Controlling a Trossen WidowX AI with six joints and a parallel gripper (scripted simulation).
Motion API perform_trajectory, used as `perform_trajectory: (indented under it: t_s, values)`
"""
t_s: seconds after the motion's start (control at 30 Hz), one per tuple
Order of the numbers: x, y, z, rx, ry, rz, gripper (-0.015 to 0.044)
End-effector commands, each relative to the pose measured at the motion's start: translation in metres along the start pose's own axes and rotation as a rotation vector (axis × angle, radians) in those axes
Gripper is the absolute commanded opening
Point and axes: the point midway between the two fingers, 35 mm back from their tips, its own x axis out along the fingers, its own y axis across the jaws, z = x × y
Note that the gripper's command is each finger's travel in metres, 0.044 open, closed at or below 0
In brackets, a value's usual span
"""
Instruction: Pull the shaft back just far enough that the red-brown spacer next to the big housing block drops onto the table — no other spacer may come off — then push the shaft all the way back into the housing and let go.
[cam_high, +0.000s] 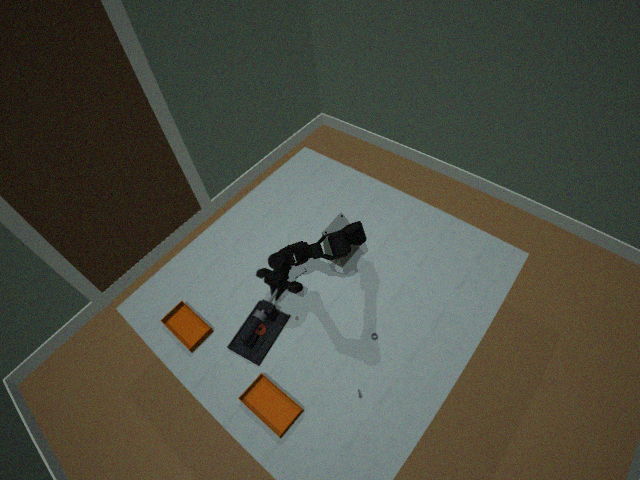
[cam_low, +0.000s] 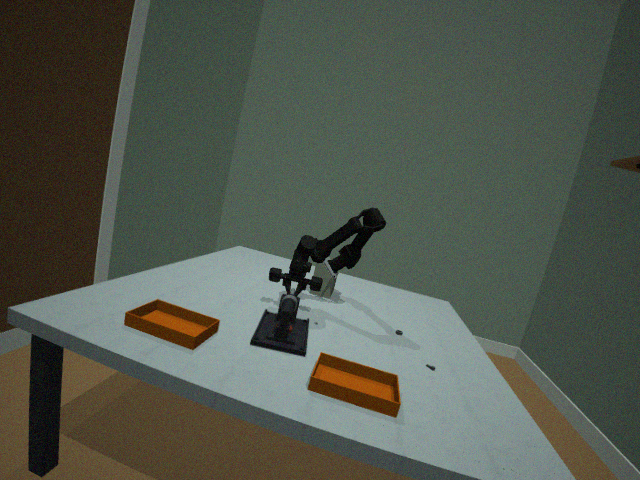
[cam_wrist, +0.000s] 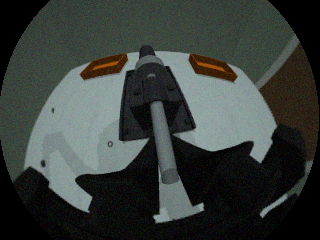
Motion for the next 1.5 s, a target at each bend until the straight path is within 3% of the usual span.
perform_trajectory:
  t_s: [0.0,1.47]
  values:
    - [0.002,-0.001,0.004,-0.003,-0.005,-0.001,0.0000]
    - [0.012,-0.001,0.015,-0.003,-0.006,-0.001,0.0000]
